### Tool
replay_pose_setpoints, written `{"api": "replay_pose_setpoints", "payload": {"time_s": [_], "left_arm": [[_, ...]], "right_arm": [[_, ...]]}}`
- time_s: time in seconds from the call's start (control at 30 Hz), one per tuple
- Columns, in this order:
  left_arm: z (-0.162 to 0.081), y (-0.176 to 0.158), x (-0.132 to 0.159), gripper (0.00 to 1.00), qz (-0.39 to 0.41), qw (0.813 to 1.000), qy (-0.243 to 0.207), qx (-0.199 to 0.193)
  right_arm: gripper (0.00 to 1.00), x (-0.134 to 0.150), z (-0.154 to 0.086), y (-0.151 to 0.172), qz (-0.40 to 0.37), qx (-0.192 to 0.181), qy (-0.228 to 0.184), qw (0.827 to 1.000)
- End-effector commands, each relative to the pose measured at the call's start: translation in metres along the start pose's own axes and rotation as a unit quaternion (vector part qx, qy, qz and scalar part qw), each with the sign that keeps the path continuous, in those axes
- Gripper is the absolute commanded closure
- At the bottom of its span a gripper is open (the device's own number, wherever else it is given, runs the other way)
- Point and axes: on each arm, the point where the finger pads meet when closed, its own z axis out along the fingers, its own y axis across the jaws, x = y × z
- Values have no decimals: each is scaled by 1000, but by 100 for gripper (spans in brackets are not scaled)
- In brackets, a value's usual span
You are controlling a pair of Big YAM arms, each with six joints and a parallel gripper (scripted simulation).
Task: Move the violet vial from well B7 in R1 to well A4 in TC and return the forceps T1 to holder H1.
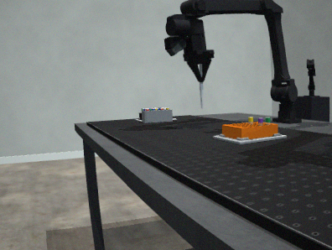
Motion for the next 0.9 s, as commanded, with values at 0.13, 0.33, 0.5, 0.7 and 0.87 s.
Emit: {"api": "replay_pose_setpoints", "payload": {"time_s": [0.13, 0.33, 0.5, 0.7, 0.87], "left_arm": [[8, -4, 1, 0, 10, 1000, 13, 5], [8, -4, 1, 0, 10, 1000, 13, 5], [8, -4, 1, 0, 10, 1000, 13, 5], [8, -4, 1, 0, 10, 1000, 13, 5], [8, -4, 1, 0, 10, 1000, 13, 5]], "right_arm": [[93, -2, -19, -18, -3, -4, -24, 1000], [93, -6, -24, -22, -5, -4, -31, 1000], [93, -4, -20, -33, -3, -3, -25, 1000], [93, -7, -23, -43, -3, -3, -28, 1000], [93, -7, -24, -48, -3, -2, -28, 1000]]}}
